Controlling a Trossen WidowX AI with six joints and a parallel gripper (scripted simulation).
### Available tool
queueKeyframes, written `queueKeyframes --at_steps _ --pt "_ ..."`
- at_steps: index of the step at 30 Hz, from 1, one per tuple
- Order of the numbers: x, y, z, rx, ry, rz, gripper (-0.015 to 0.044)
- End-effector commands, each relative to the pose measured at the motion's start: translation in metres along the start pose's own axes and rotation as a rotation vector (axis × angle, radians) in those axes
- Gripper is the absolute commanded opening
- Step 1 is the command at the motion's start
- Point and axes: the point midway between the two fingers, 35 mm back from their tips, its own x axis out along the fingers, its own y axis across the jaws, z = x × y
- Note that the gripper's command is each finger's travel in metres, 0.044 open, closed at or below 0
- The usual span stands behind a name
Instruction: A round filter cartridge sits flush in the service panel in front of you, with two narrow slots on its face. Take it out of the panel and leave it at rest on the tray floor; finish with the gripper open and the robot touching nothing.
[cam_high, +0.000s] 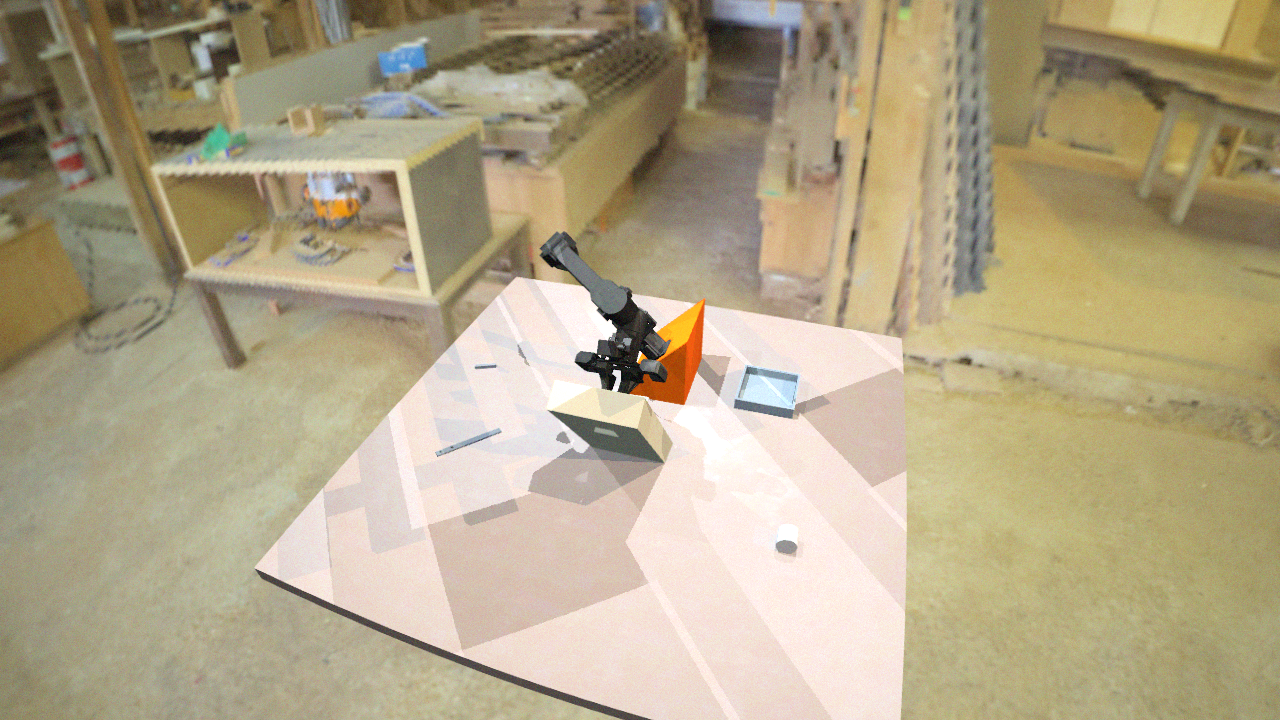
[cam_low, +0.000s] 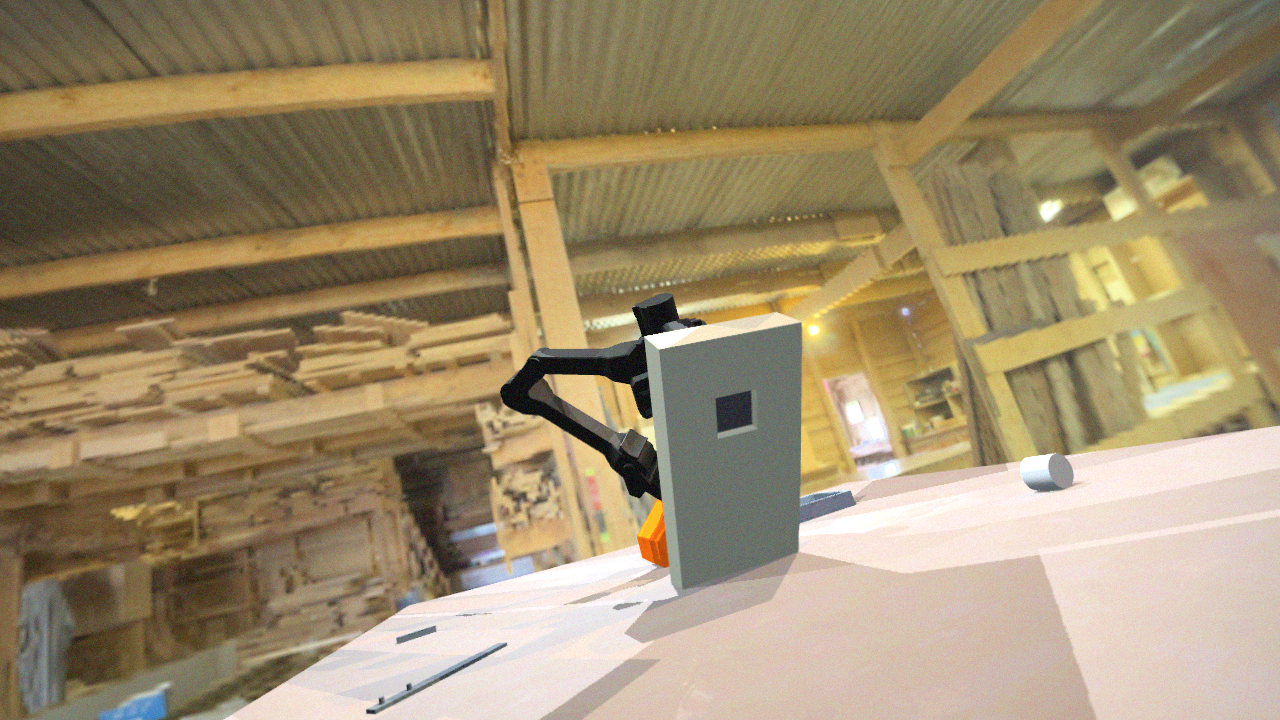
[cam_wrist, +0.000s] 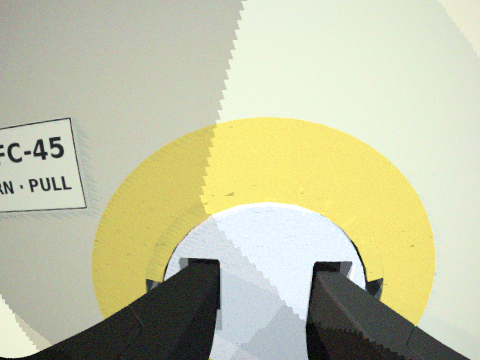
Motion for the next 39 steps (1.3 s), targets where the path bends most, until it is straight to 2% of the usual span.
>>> queueKeyframes --at_steps 1,14,20,39 --pt "-0.016 0.005 -0.001 0.001 0.005 0.014 0.0000" --pt "-0.069 0.001 -0.002 -0.056 -0.005 0.009 0.0000" --pt "-0.069 0.000 -0.004 -0.057 -0.006 0.009 0.0000" --pt "-0.060 -0.010 -0.066 -0.058 -0.006 0.008 0.0000"
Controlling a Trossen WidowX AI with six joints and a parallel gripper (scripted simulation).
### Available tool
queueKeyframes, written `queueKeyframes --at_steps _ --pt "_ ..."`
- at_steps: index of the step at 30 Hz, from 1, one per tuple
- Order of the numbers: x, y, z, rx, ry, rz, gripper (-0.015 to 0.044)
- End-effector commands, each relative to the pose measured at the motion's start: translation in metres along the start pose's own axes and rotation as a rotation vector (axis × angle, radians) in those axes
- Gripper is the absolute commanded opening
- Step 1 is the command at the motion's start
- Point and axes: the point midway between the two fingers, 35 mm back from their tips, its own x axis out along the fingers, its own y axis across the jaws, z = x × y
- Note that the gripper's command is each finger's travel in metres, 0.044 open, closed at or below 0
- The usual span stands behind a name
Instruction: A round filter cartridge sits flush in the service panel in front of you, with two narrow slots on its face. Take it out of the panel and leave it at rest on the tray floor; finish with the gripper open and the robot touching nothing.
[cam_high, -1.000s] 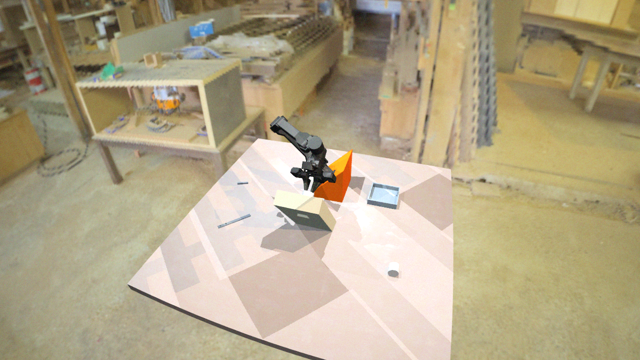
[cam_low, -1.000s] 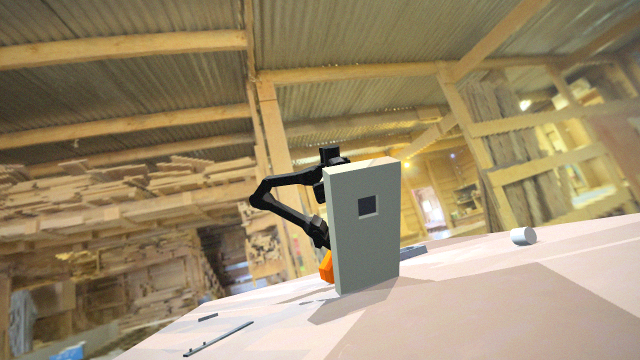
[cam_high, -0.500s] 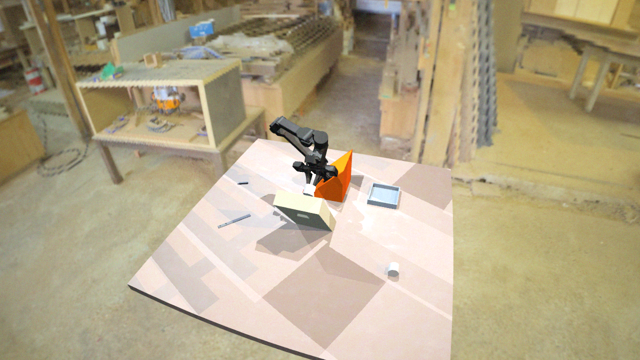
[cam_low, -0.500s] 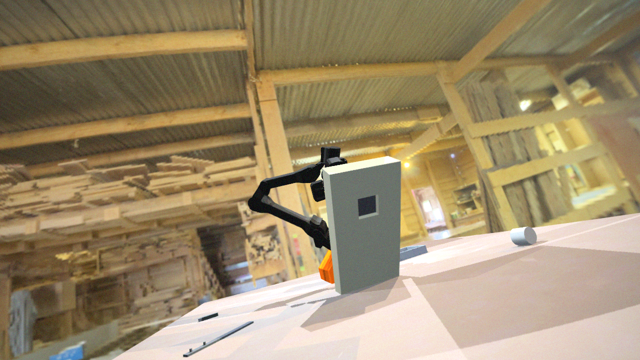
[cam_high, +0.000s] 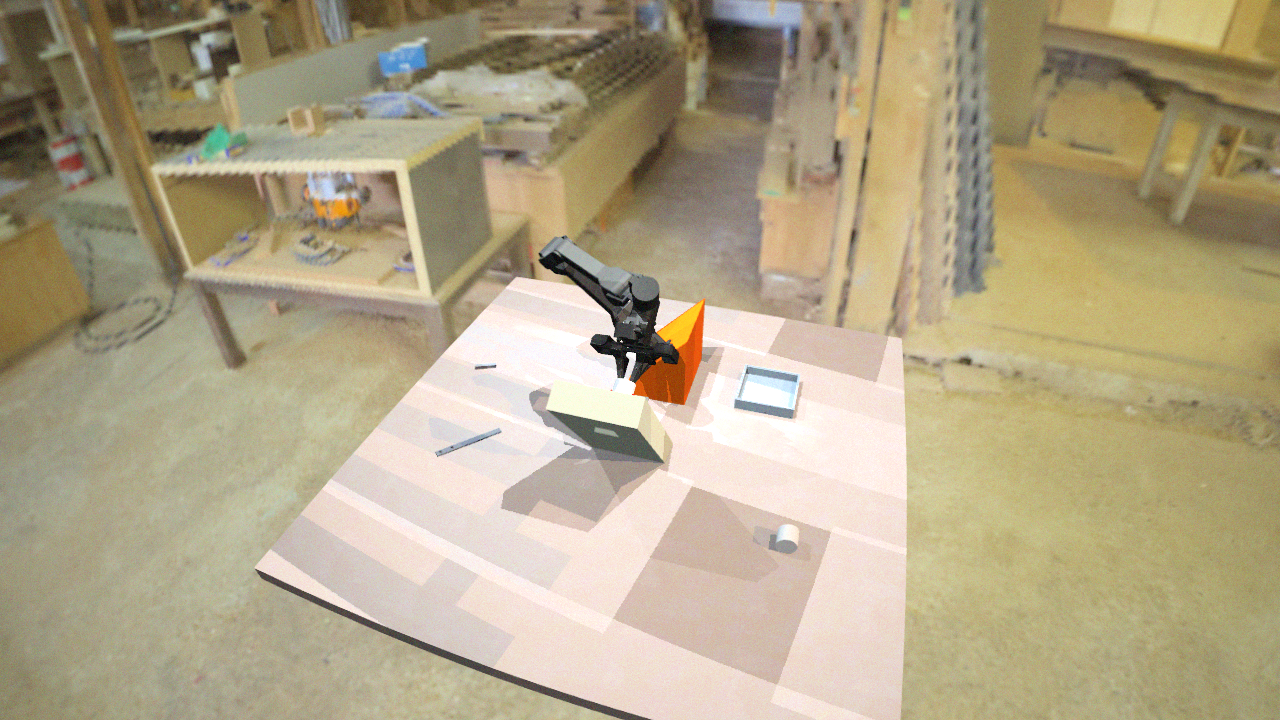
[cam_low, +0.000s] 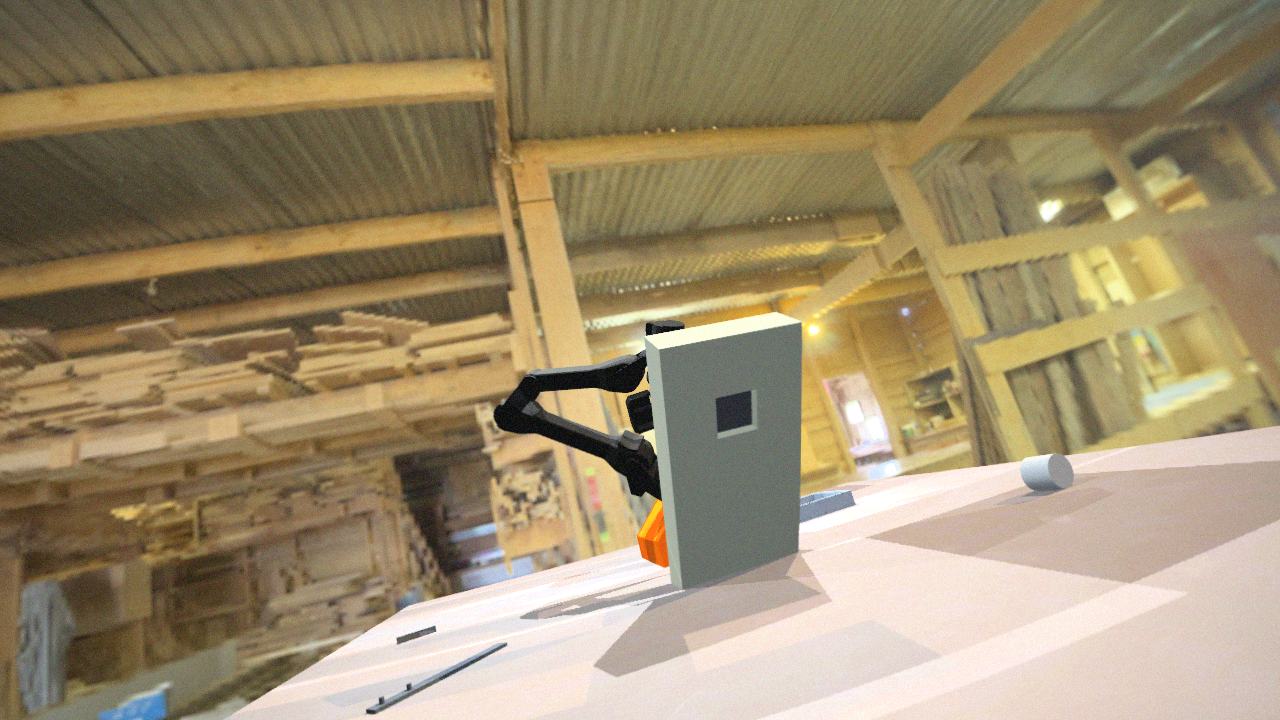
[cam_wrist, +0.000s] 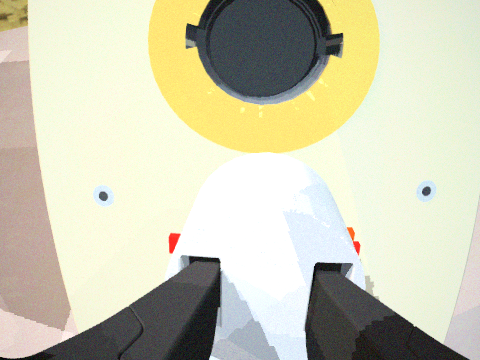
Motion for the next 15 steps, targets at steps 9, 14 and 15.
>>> queueKeyframes --at_steps 9,14,15 --pt "0.0018 -0.0026 -0.0163 -0.003 0.001 -0.002 0.0105" --pt "0.0018 -0.0026 -0.0163 -0.003 0.001 -0.002 0.0109" --pt "0.0018 -0.0026 -0.0163 -0.003 0.001 -0.002 0.0109"
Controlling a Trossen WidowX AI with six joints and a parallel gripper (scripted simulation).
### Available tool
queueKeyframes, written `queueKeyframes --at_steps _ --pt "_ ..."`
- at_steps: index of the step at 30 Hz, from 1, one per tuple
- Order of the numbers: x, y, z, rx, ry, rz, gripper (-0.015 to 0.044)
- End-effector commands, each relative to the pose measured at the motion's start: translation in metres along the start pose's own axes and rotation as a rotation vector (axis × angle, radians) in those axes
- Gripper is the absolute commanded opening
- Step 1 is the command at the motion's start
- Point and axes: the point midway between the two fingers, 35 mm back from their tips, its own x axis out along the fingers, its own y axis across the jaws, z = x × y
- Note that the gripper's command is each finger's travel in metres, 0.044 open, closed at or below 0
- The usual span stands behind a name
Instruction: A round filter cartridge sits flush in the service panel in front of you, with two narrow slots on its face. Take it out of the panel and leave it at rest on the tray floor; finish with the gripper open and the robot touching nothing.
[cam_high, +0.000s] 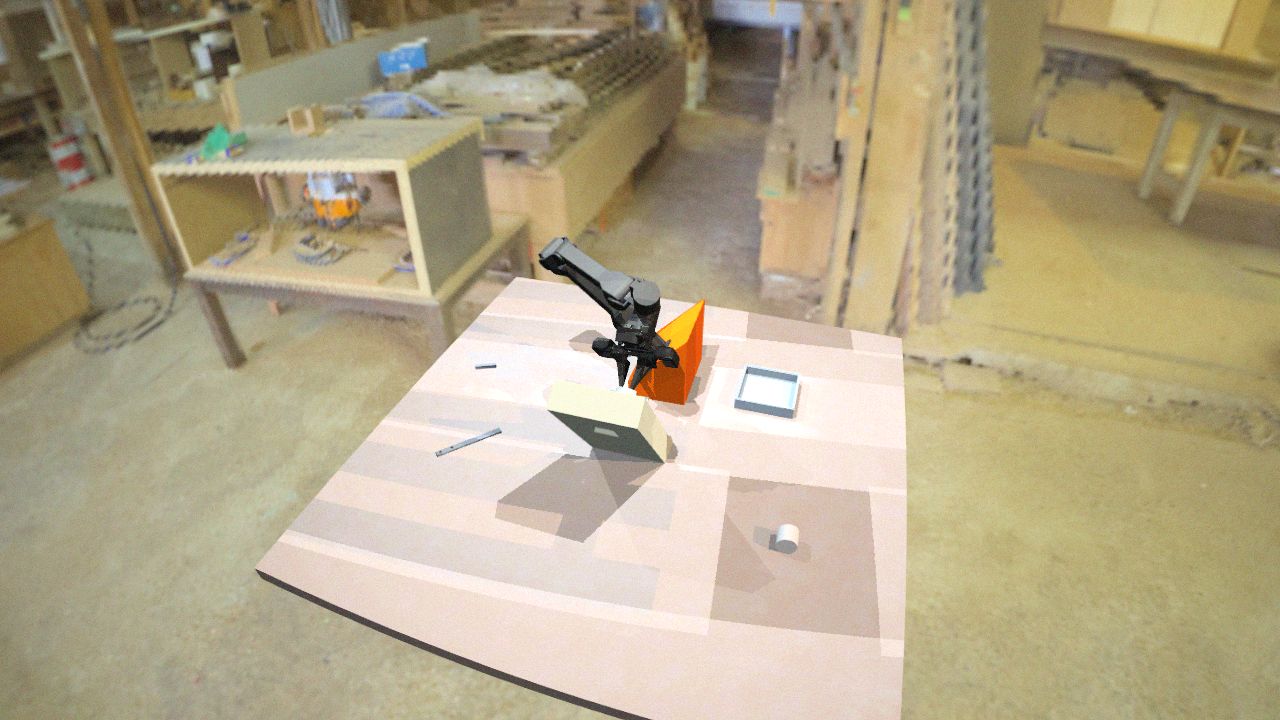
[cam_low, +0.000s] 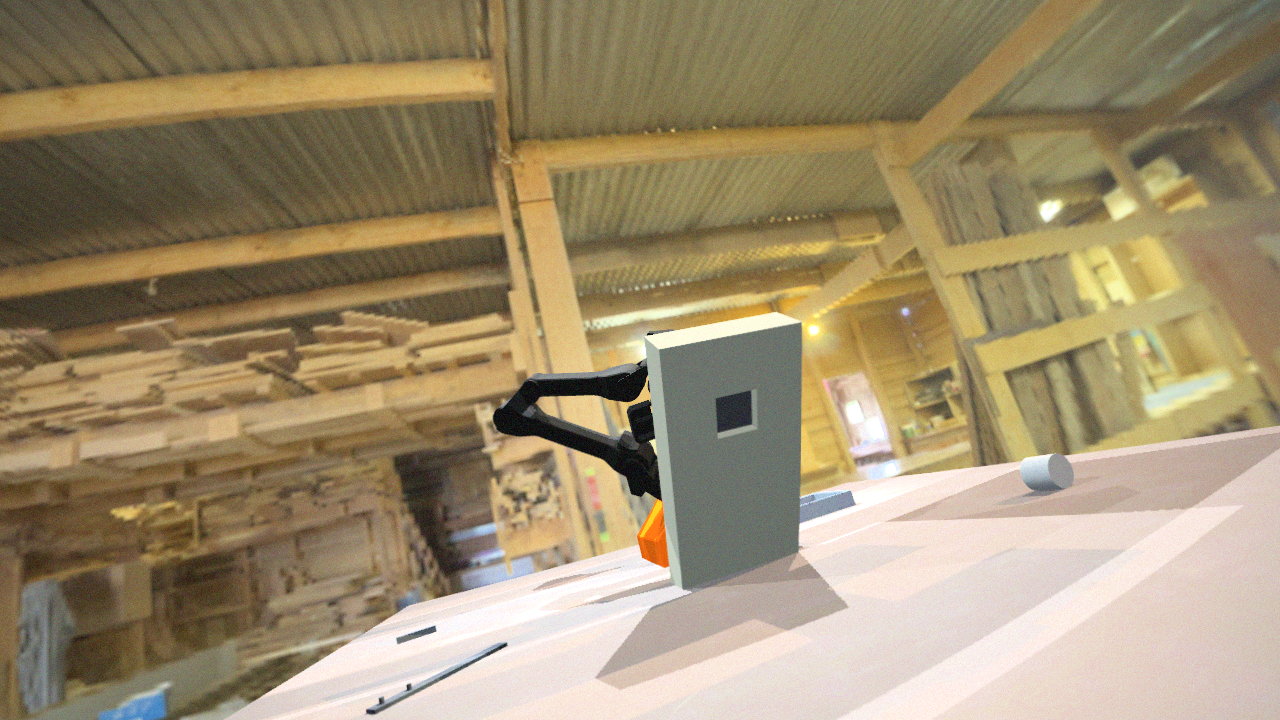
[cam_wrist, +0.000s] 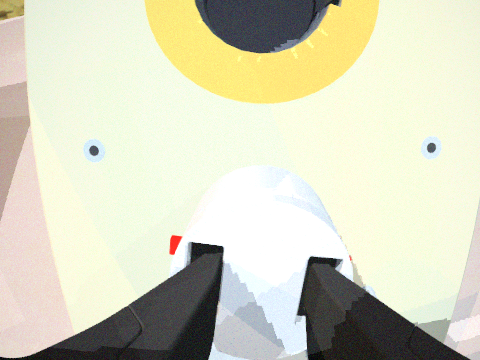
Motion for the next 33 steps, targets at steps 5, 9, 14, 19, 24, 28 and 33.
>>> queueKeyframes --at_steps 5,9,14,19,24,28,33 --pt "0.000 -0.001 -0.002 0.005 -0.004 0.002 0.0109" --pt "-0.001 0.001 0.013 0.006 -0.005 0.002 0.0109" --pt "-0.008 0.007 0.066 0.006 -0.005 0.002 0.0109" --pt "-0.009 0.008 0.073 0.006 -0.005 0.002 0.0109" --pt "-0.010 0.008 0.075 0.006 -0.005 0.002 0.0135" --pt "-0.027 0.013 0.102 0.005 -0.001 0.006 0.0240" --pt "-0.054 0.015 0.134 0.001 -0.003 0.006 0.0372"
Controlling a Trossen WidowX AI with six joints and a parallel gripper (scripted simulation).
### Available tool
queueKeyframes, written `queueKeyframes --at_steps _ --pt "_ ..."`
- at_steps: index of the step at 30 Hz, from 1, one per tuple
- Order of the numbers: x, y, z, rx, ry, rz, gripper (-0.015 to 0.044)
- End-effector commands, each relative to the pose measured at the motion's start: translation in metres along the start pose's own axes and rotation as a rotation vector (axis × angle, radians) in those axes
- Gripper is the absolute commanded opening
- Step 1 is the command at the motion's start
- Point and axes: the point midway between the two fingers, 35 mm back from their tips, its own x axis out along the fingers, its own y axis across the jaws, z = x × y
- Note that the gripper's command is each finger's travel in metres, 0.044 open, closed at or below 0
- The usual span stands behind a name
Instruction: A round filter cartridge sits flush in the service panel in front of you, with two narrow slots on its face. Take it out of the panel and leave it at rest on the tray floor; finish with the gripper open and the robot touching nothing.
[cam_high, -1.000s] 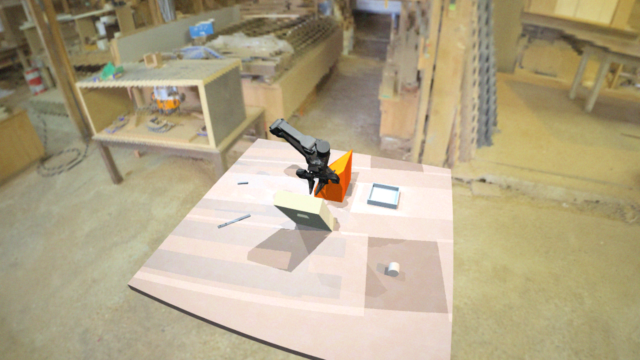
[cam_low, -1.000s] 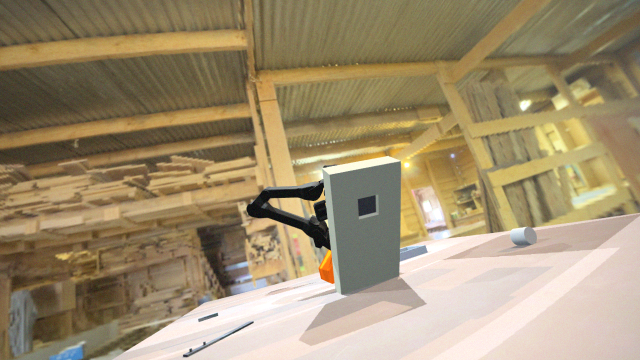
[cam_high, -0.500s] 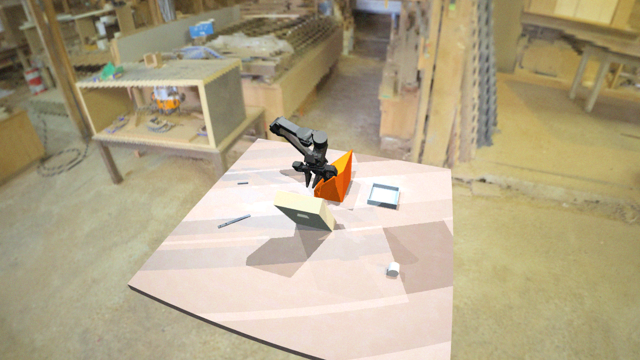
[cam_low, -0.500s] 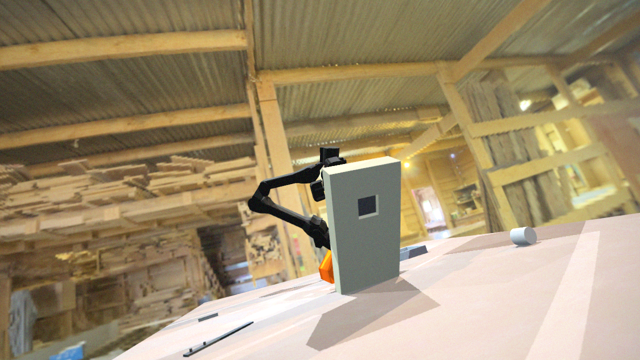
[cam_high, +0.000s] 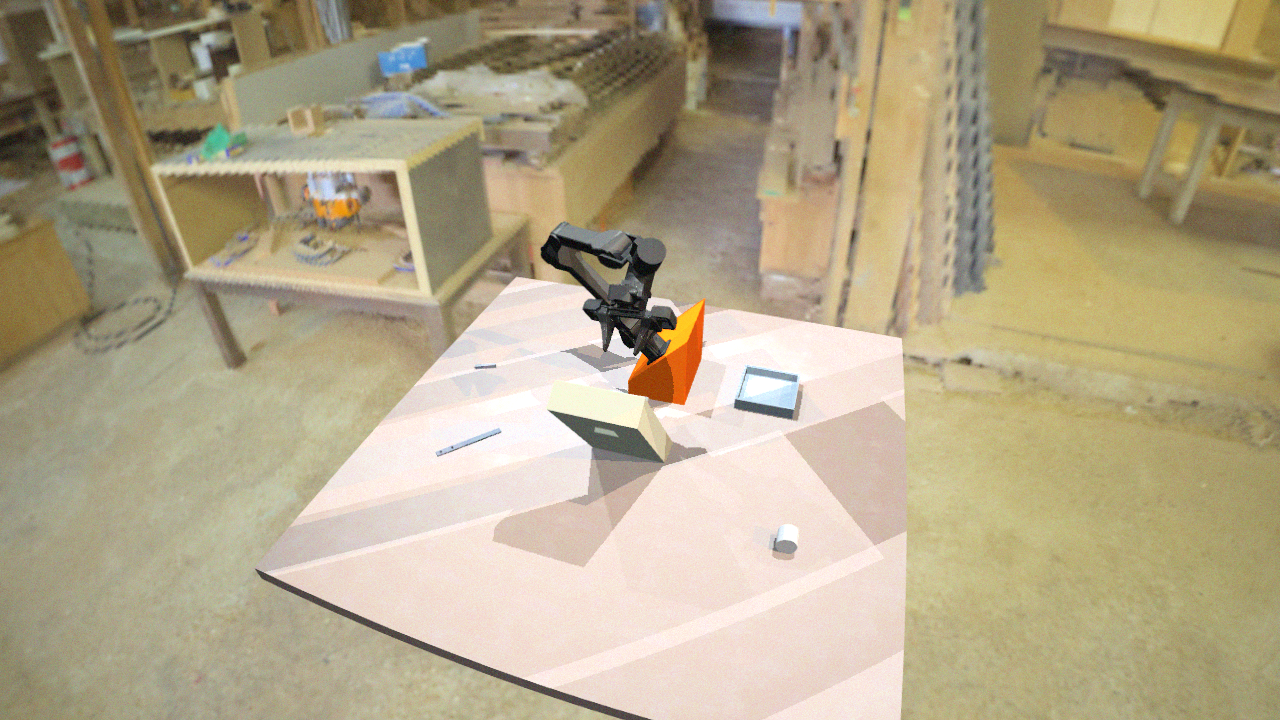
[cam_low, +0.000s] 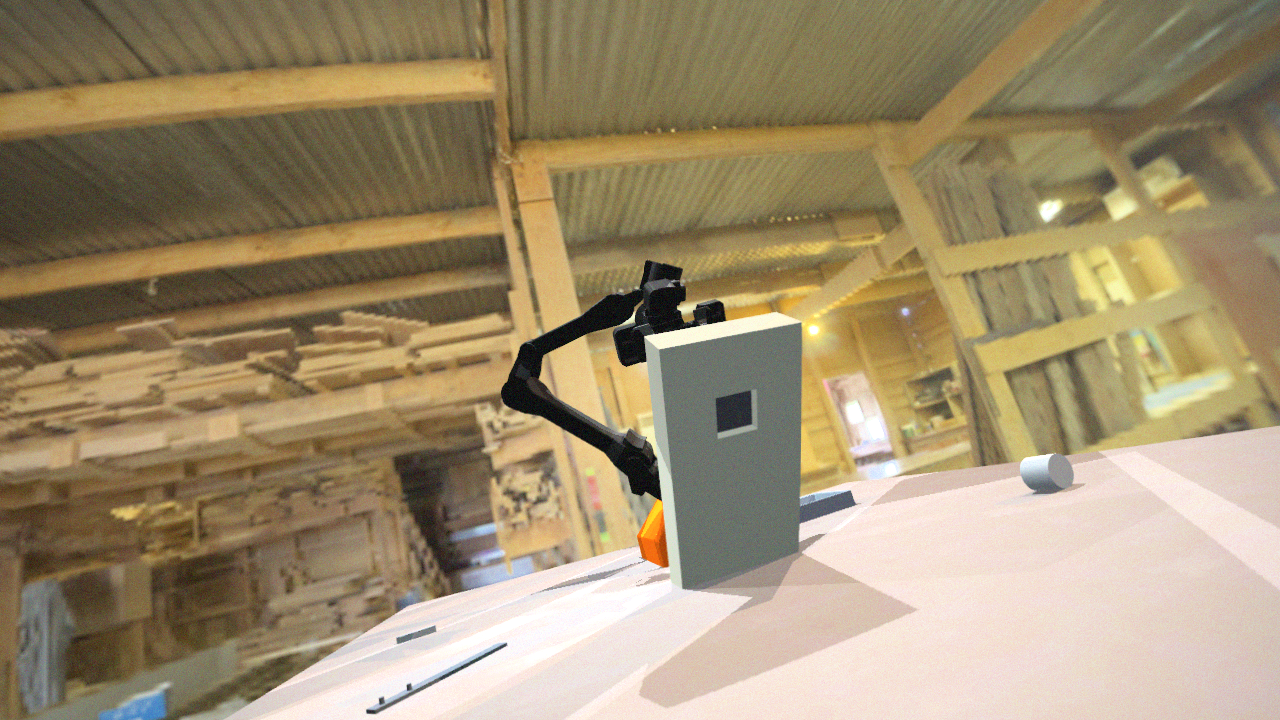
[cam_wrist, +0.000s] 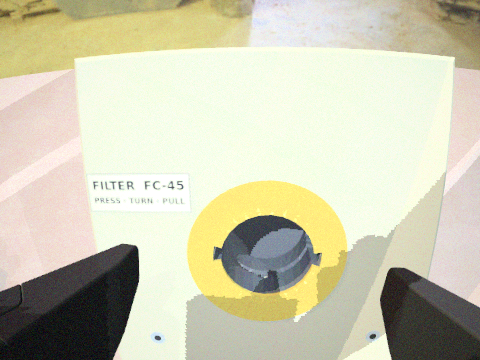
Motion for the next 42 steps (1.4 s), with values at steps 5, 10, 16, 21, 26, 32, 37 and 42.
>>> queueKeyframes --at_steps 5,10,16,21,26,32,37,42 --pt "0.004 0.000 -0.019 -0.039 0.118 -0.004 0.0305" --pt "0.026 -0.010 -0.097 -0.099 0.390 -0.025 0.0305" --pt "0.029 -0.012 -0.108 -0.105 0.428 -0.030 0.0305" --pt "0.036 -0.012 -0.111 -0.104 0.429 -0.028 0.0305" --pt "0.044 -0.012 -0.115 -0.104 0.429 -0.027 0.0305" --pt "0.053 -0.012 -0.119 -0.104 0.429 -0.027 0.0305" --pt "0.060 -0.013 -0.122 -0.104 0.428 -0.028 0.0305" --pt "0.067 -0.014 -0.125 -0.104 0.427 -0.030 0.0305"
